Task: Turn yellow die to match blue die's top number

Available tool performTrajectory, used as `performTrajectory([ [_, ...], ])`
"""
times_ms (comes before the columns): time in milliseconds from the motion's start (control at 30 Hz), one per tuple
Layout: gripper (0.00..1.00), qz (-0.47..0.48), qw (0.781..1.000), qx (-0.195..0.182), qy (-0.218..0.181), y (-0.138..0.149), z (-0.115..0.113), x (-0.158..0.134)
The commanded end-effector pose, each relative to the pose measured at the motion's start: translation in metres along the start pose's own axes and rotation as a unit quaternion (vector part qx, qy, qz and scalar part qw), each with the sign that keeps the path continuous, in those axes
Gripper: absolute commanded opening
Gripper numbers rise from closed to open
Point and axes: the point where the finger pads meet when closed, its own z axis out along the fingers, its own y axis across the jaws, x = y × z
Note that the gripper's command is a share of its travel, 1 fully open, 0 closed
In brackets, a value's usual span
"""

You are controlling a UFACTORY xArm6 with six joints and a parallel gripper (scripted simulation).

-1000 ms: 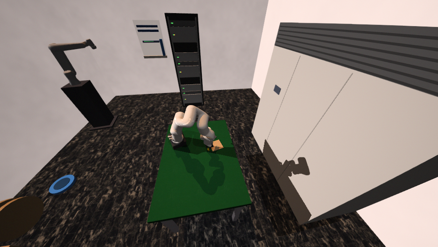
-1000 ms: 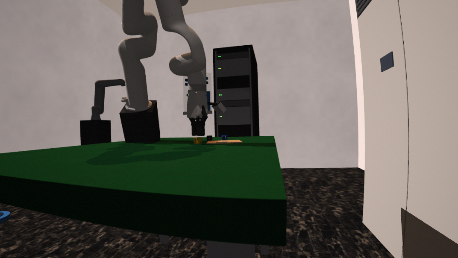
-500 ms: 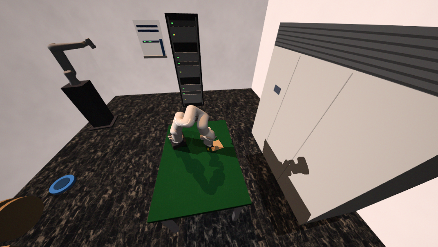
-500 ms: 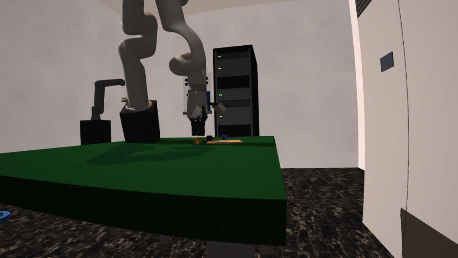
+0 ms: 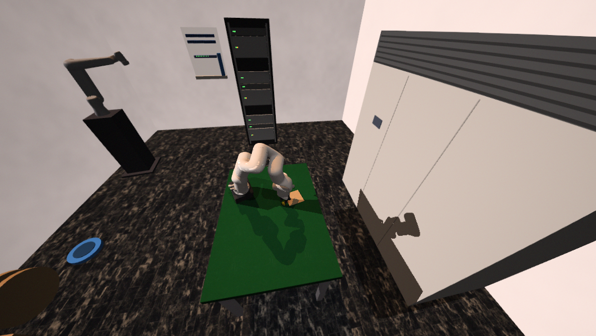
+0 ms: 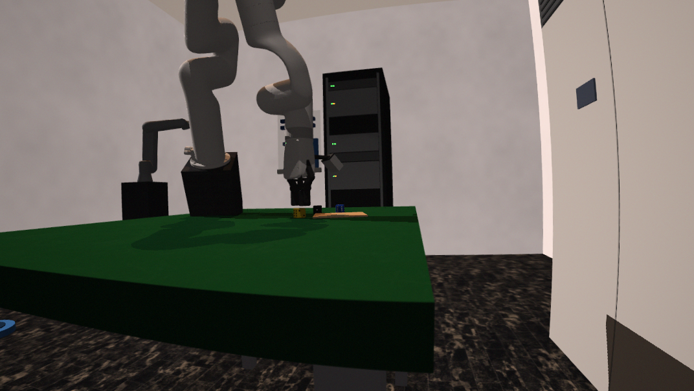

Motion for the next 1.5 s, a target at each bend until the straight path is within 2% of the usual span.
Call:
performTrajectory([
  [0,0.42,0.000,1.000,-0.001,0.001,0.0007,-0.0005,0.0006],
  [1467,0.42,0.000,1.000,-0.001,0.001,0.0007,0.0052,0.0006],
])
